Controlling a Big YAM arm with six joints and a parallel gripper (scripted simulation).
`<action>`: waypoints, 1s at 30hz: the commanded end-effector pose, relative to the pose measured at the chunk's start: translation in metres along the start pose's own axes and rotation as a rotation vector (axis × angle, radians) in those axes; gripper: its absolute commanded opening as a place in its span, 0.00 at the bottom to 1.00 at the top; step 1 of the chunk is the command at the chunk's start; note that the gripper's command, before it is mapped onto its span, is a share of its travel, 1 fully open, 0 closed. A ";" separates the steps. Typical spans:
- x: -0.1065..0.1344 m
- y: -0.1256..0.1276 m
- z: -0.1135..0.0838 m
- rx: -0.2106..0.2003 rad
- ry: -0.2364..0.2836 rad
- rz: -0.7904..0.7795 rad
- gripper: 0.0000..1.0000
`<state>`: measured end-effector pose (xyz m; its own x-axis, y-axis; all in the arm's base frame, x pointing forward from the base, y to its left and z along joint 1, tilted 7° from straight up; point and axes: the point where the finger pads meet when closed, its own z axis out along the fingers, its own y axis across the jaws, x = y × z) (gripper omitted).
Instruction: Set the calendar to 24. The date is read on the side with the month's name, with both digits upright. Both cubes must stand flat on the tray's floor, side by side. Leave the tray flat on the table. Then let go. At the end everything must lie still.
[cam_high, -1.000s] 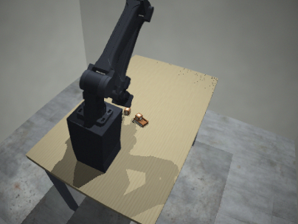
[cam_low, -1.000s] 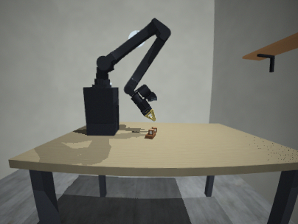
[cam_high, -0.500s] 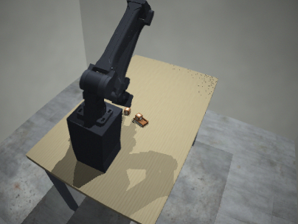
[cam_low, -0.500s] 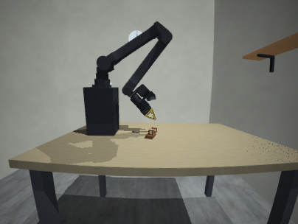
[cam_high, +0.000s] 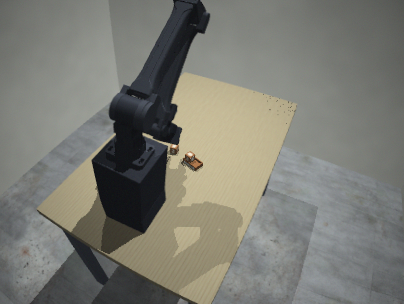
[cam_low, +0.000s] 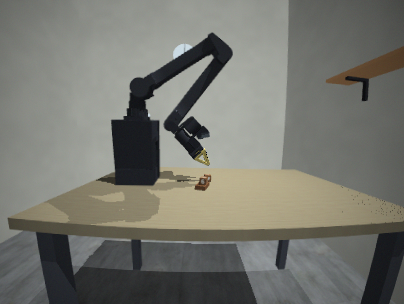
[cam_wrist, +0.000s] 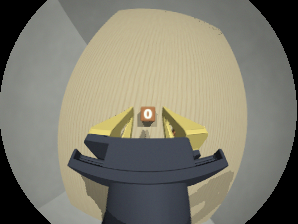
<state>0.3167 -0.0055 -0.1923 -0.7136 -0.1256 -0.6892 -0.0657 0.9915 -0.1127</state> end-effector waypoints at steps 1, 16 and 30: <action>-0.001 -0.003 -0.001 0.006 -0.015 -0.010 0.44; 0.008 -0.004 0.012 0.008 -0.021 -0.008 0.44; 0.025 -0.002 0.029 0.004 -0.021 -0.012 0.44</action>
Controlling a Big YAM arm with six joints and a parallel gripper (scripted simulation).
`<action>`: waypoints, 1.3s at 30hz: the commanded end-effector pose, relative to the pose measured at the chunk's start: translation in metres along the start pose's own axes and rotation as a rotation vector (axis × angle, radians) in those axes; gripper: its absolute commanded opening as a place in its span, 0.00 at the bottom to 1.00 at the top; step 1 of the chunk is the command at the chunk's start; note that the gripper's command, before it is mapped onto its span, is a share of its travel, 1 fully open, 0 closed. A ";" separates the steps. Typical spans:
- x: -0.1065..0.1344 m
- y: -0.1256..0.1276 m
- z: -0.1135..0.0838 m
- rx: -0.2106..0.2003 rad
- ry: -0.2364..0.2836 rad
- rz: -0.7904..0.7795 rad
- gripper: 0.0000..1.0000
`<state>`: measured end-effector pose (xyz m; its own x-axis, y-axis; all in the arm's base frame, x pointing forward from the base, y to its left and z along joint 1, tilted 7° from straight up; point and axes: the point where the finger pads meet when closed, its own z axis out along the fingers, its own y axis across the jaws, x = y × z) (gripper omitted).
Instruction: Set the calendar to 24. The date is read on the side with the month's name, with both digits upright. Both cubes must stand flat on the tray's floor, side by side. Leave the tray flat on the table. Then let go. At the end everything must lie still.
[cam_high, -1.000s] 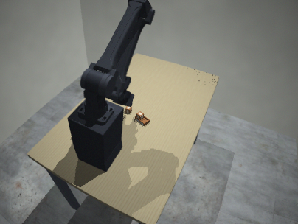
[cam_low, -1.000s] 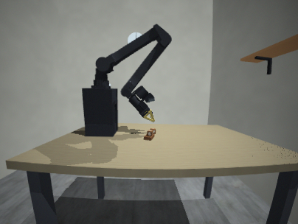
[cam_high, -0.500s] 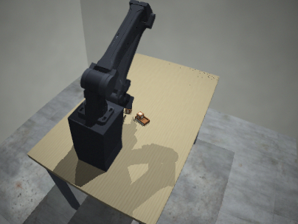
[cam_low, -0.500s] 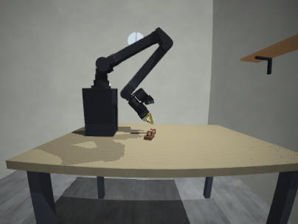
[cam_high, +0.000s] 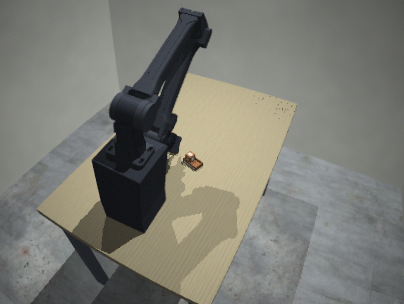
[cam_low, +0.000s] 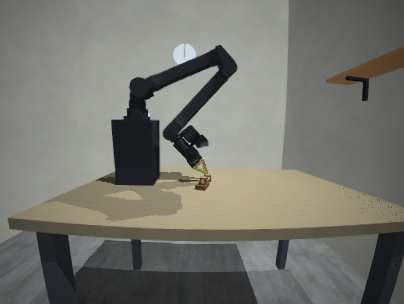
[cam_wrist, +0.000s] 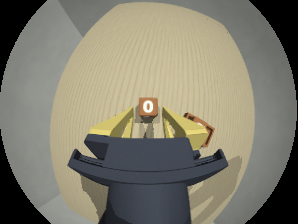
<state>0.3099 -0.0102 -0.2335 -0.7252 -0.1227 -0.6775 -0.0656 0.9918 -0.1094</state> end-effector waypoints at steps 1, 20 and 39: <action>-0.008 -0.003 0.004 0.007 -0.037 -0.014 0.44; 0.001 -0.005 0.022 0.012 -0.053 -0.013 0.44; 0.002 -0.004 0.025 0.010 -0.054 -0.015 0.44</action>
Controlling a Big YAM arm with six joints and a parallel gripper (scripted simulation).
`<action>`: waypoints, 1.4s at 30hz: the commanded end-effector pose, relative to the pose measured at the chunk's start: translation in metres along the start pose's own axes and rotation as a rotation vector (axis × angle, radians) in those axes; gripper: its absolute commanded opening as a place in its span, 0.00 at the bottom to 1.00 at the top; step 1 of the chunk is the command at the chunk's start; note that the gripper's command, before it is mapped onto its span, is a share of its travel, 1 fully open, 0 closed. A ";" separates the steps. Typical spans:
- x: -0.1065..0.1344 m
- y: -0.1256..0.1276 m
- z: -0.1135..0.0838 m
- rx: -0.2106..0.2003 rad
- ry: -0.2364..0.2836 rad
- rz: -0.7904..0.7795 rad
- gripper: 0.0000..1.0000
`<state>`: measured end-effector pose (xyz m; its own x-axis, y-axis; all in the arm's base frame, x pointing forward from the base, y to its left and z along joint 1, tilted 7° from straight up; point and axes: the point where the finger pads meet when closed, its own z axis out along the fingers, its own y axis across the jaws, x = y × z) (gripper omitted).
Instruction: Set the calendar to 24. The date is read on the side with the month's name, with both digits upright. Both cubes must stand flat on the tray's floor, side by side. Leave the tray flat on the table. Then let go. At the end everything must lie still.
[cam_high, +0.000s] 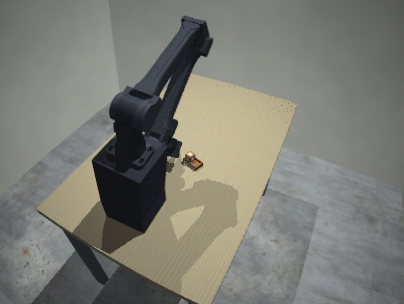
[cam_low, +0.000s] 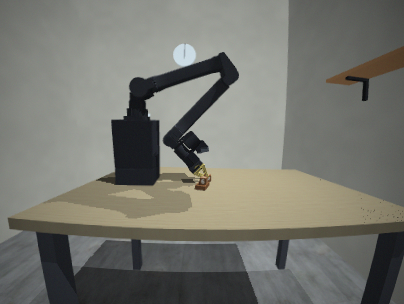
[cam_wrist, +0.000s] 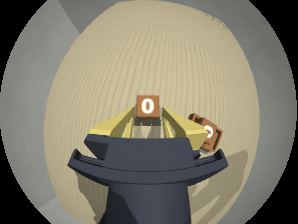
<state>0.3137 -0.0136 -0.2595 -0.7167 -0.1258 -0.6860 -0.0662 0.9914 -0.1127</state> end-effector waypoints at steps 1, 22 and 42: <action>-0.013 -0.004 0.003 0.008 -0.042 -0.012 0.44; -0.013 -0.004 0.003 0.008 -0.042 -0.012 0.44; -0.013 -0.004 0.003 0.008 -0.042 -0.012 0.25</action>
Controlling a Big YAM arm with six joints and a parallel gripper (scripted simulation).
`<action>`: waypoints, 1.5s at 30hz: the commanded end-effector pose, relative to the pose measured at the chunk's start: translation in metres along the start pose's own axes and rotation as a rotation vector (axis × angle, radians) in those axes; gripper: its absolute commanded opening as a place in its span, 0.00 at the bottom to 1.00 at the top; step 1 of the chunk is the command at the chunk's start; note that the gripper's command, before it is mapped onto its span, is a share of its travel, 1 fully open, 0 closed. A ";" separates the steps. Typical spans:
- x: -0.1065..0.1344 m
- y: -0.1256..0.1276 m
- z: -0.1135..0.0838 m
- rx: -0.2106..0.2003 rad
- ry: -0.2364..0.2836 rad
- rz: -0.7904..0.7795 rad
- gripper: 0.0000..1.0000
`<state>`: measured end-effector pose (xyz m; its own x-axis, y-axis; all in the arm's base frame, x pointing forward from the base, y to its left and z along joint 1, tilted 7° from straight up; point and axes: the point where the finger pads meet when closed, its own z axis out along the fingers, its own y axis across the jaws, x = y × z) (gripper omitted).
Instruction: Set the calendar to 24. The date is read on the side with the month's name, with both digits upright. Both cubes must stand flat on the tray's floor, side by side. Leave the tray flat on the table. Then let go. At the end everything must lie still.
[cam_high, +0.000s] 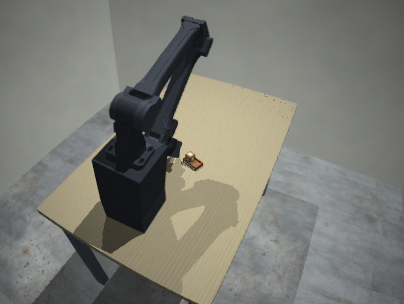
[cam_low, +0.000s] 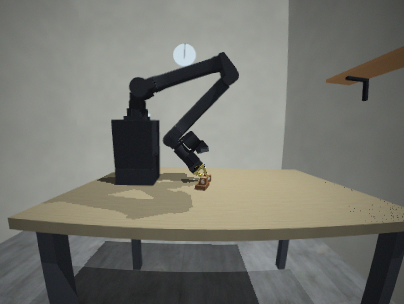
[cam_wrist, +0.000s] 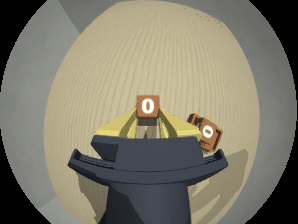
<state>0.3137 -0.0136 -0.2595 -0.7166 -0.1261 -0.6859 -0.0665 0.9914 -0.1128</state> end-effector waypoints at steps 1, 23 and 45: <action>-0.013 -0.004 0.003 0.008 -0.042 -0.012 0.25; -0.019 -0.004 0.003 0.009 -0.051 -0.013 0.25; -0.048 0.003 -0.055 -0.007 0.003 -0.004 0.25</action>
<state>0.3210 -0.0069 -0.2006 -0.7030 -0.1423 -0.6968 -0.0758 0.9892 -0.1255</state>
